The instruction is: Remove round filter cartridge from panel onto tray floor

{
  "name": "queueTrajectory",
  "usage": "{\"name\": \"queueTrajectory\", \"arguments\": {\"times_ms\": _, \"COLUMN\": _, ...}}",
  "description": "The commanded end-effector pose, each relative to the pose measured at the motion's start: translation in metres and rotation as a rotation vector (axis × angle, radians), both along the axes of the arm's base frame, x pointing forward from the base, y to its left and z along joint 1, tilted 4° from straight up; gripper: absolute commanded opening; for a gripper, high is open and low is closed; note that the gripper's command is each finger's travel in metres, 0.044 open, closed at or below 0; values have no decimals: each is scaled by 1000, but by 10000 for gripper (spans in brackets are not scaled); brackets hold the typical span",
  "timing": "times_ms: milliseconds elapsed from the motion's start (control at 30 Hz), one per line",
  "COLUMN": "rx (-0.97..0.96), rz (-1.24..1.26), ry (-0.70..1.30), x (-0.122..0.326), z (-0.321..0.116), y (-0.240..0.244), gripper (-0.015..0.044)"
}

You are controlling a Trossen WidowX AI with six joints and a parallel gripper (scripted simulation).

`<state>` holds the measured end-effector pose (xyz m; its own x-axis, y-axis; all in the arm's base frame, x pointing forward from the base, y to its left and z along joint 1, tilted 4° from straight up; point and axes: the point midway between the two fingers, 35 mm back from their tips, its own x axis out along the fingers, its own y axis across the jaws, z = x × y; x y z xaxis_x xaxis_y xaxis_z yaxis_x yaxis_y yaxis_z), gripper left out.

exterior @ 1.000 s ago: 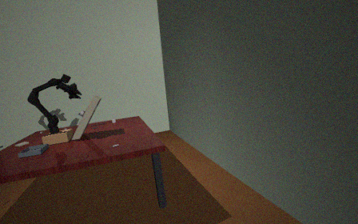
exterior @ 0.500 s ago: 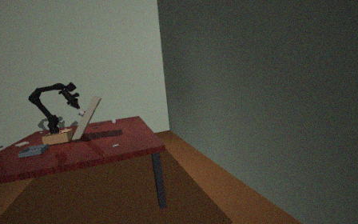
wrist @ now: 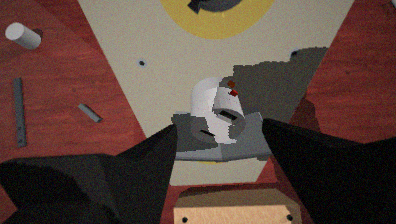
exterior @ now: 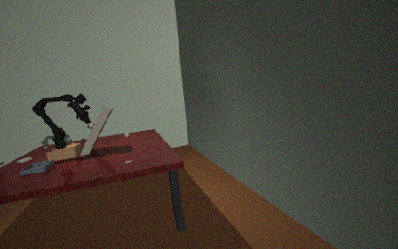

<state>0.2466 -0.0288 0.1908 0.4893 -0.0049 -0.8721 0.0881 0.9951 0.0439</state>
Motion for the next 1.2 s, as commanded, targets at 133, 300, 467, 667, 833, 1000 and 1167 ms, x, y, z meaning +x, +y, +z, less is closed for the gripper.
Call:
{"name": "queueTrajectory", "arguments": {"times_ms": 133, "rx": 1, "rz": -6, "ry": 7, "x": 6, "z": -14, "y": 0, "gripper": 305}}
{"name": "queueTrajectory", "arguments": {"times_ms": 300, "rx": 1, "rz": -6, "ry": 7, "x": 10, "z": -21, "y": 0, "gripper": 305}}
{"name": "queueTrajectory", "arguments": {"times_ms": 467, "rx": 1, "rz": -6, "ry": 6, "x": 12, "z": -27, "y": 0, "gripper": 305}}
{"name": "queueTrajectory", "arguments": {"times_ms": 667, "rx": 1, "rz": 0, "ry": 2, "x": 12, "z": -24, "y": 0, "gripper": 226}}
{"name": "queueTrajectory", "arguments": {"times_ms": 833, "rx": 1, "rz": 0, "ry": 2, "x": 12, "z": -24, "y": 0, "gripper": 193}}
{"name": "queueTrajectory", "arguments": {"times_ms": 1000, "rx": 1, "rz": 0, "ry": 2, "x": 12, "z": -24, "y": 0, "gripper": 101}}
{"name": "queueTrajectory", "arguments": {"times_ms": 1167, "rx": 0, "rz": -1, "ry": 2, "x": 19, "z": -14, "y": -1, "gripper": 0}}
